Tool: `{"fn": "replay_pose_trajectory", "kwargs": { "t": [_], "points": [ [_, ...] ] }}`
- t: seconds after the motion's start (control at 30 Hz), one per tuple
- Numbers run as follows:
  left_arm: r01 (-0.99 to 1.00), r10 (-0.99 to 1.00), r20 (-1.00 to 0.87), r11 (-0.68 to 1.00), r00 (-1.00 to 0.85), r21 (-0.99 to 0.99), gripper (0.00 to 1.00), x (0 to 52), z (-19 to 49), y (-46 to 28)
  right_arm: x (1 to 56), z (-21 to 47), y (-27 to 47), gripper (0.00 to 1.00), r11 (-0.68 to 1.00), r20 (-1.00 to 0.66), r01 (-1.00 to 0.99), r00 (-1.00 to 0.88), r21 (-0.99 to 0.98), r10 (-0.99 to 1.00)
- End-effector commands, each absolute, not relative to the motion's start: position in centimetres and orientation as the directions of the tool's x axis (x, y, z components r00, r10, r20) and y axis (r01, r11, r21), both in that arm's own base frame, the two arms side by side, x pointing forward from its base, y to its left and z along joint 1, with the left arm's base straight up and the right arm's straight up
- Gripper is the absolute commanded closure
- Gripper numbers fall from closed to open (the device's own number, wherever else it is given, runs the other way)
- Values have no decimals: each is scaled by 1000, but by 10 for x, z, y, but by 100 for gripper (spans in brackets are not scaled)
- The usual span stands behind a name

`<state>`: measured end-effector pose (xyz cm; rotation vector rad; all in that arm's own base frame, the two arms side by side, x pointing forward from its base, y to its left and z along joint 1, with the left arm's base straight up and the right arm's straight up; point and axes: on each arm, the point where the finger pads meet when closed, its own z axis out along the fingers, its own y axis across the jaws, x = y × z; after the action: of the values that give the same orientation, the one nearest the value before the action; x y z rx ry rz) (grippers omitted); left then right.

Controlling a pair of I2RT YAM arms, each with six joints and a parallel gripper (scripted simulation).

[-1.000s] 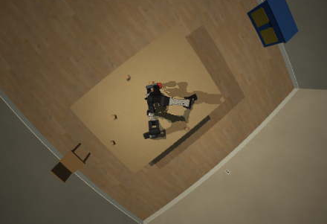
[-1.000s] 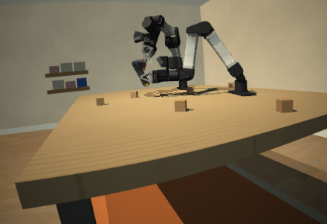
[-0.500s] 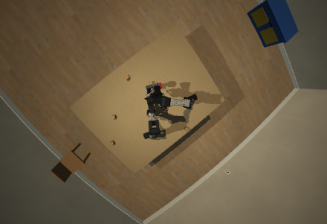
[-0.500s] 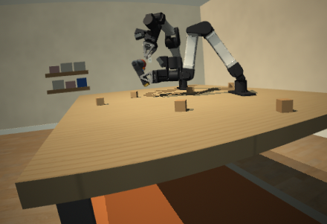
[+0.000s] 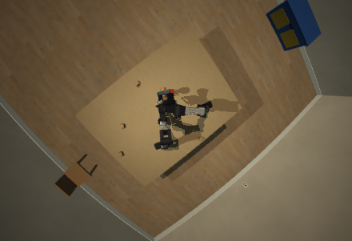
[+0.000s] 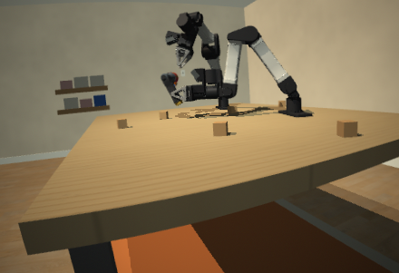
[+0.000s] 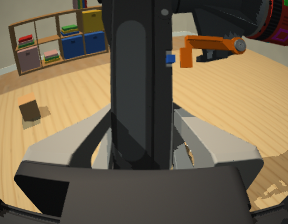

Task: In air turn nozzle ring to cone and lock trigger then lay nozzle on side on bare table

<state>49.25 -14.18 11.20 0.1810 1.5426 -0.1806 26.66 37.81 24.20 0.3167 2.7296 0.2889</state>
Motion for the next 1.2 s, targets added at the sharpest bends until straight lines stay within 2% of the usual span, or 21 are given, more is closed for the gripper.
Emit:
{"fn": "replay_pose_trajectory", "kwargs": {
  "t": [0.0,0.77,1.17],
  "points": [
    [241,-66,-980,970,187,-20,64,495,172,-147,260,245,383,63,954,-343,176,-904,243,254],
    [241,-66,-980,970,187,-20,64,495,172,-147,263,240,373,63,957,-339,193,-904,217,260],
    [220,-63,-982,975,178,-23,64,497,169,-142,289,267,366,63,938,-375,140,-890,318,259]
  ]
}}
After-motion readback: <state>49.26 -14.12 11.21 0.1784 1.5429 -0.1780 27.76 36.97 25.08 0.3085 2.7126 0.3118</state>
